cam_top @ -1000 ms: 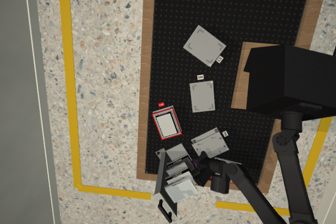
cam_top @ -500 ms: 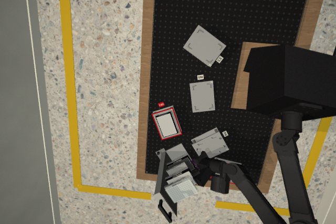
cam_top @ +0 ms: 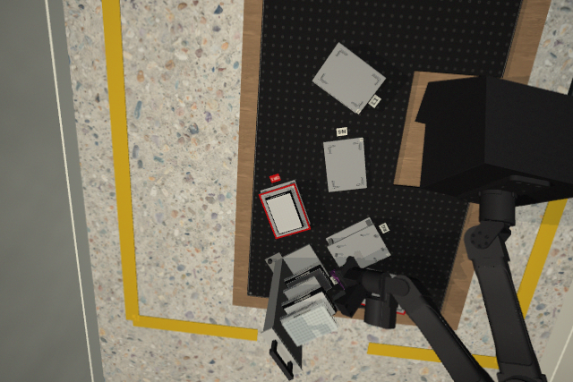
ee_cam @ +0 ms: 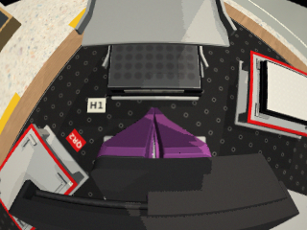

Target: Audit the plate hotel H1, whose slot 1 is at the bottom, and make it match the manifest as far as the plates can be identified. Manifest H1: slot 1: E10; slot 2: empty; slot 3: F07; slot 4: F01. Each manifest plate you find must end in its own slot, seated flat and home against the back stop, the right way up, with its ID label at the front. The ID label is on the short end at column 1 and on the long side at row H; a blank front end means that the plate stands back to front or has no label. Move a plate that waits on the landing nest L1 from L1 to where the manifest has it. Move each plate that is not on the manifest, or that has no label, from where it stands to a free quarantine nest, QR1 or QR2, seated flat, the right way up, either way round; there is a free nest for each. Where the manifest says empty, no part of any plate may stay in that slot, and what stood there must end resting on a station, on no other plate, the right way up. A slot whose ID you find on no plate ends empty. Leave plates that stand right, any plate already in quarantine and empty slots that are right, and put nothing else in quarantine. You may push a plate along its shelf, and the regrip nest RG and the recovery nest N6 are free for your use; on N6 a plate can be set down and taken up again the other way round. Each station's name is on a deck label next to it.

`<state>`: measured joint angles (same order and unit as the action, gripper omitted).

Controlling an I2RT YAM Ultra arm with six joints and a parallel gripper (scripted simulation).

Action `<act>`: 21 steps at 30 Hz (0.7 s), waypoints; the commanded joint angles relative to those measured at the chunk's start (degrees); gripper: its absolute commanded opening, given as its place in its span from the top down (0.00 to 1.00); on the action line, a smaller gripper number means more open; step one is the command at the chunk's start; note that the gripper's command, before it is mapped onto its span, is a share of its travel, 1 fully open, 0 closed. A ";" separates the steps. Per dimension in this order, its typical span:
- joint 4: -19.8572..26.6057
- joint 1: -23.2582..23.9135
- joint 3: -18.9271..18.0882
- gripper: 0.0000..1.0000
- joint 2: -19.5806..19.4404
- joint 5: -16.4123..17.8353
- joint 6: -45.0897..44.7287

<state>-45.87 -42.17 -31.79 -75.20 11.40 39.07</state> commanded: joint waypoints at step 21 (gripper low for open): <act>-4.75 -2.47 7.84 1.00 4.29 -3.67 -0.17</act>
<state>-49.41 -44.66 -24.64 -71.72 9.02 38.94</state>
